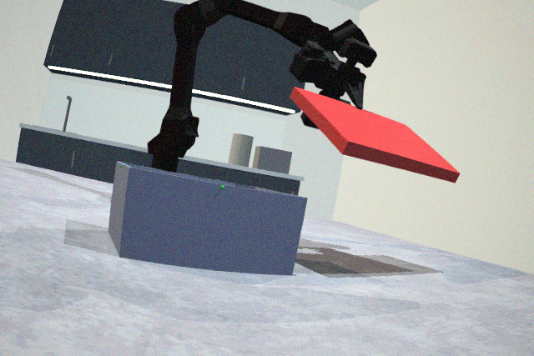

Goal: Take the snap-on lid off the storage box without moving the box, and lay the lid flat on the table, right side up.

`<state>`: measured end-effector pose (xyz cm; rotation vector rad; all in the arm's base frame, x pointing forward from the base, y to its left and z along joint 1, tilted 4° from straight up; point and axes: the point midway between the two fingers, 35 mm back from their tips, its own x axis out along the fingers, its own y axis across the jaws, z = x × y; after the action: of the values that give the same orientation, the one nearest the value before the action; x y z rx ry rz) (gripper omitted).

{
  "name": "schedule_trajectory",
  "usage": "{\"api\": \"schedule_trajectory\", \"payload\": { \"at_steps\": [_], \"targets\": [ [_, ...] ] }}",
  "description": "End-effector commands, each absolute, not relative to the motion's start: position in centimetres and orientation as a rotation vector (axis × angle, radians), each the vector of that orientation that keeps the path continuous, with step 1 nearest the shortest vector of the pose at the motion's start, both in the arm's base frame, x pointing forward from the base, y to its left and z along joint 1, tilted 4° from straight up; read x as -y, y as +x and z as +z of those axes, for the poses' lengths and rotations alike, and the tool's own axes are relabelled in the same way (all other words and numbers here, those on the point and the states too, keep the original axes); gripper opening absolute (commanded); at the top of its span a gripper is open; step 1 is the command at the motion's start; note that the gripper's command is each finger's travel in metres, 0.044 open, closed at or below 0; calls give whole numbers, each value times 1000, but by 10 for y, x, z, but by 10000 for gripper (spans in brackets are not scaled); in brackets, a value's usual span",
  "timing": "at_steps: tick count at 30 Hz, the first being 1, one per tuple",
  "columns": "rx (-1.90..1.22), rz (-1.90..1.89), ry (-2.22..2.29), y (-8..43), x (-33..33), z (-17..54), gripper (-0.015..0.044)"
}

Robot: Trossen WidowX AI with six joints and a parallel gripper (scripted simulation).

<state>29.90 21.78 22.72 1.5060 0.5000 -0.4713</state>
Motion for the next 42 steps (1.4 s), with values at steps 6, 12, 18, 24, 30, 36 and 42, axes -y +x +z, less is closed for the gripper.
{"api": "schedule_trajectory", "payload": {
  "at_steps": [6,12,18,24,30,36,42],
  "targets": [
    [-491,-466,1517,299,-237,231,0],
    [-491,-466,1517,298,-241,230,0],
    [-491,-466,1517,298,-237,223,0],
    [-491,-466,1517,298,-236,216,0],
    [-491,-466,1517,299,-236,211,0],
    [-491,-466,1517,299,-236,206,0],
    [-491,-466,1517,300,-236,201,0]
  ]
}}
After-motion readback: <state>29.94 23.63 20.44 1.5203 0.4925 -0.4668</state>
